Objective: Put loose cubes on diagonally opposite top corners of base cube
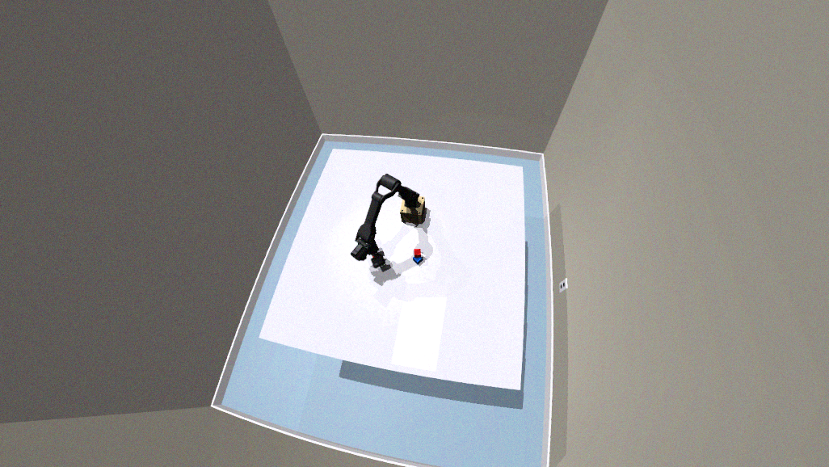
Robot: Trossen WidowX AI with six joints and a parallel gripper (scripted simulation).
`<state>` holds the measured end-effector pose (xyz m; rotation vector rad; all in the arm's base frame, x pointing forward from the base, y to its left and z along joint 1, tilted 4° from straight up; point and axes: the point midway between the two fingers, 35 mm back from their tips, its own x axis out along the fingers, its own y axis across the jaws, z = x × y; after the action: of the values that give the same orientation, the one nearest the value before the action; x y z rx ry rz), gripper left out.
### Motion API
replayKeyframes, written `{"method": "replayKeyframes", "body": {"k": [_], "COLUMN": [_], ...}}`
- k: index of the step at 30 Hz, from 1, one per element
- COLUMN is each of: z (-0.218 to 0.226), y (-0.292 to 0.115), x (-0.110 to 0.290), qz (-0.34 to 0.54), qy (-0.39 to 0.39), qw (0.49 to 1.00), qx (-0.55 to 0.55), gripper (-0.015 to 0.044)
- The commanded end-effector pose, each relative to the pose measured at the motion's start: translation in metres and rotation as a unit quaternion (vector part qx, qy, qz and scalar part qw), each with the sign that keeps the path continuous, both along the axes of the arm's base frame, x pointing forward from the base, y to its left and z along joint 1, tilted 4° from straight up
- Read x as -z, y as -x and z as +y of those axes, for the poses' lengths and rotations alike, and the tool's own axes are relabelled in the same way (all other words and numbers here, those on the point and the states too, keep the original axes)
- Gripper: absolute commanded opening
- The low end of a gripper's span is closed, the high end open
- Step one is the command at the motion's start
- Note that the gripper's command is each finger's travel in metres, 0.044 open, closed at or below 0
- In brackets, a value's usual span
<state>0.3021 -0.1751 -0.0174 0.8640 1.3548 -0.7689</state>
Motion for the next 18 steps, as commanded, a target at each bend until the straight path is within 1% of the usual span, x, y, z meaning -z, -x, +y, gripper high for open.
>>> {"method": "replayKeyframes", "body": {"k": [1, 11, 17, 18], "z": [0.001, 0.002, 0.002, 0.002], "y": [0.0, -0.001, -0.001, -0.001], "x": [0.007, 0.021, 0.021, 0.021], "qz": [-0.001, -0.001, -0.001, -0.001], "qy": [-0.002, -0.002, -0.002, -0.002], "qw": [1.0, 1.0, 1.0, 1.0], "qx": [0.002, 0.002, 0.002, 0.002], "gripper": [0.0265, 0.0265, 0.0107, 0.0105]}}
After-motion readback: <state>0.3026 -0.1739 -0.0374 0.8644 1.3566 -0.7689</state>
